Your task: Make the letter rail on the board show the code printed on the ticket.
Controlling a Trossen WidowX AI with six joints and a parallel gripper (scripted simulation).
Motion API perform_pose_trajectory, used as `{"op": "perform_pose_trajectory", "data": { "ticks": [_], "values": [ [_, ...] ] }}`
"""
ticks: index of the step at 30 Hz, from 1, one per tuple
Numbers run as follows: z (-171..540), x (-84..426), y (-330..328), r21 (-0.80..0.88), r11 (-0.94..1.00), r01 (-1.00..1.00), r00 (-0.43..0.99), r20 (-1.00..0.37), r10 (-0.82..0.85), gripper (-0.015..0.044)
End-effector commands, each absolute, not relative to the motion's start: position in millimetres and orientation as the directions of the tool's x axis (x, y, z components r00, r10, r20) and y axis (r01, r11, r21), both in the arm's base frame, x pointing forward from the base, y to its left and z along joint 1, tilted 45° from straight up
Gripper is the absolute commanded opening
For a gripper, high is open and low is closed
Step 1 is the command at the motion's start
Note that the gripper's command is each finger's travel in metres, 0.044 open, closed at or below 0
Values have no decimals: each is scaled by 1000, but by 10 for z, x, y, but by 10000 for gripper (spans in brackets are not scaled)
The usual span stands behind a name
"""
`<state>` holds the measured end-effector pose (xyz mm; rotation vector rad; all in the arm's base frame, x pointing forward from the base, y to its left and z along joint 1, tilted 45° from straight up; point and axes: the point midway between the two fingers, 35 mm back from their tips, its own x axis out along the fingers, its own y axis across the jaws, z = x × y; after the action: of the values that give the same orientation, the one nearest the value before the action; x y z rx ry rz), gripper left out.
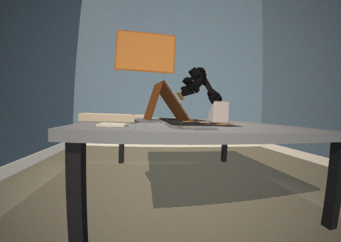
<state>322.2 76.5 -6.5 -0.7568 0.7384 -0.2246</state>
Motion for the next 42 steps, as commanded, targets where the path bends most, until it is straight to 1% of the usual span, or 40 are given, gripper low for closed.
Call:
{"op": "perform_pose_trajectory", "data": {
  "ticks": [1, 42],
  "values": [
    [-41, 3213, 743, -692, 718, -73, 731, -527, -433, 0],
    [100, 3226, 592, -693, 717, -73, 731, -527, -434, 0]
  ]
}}
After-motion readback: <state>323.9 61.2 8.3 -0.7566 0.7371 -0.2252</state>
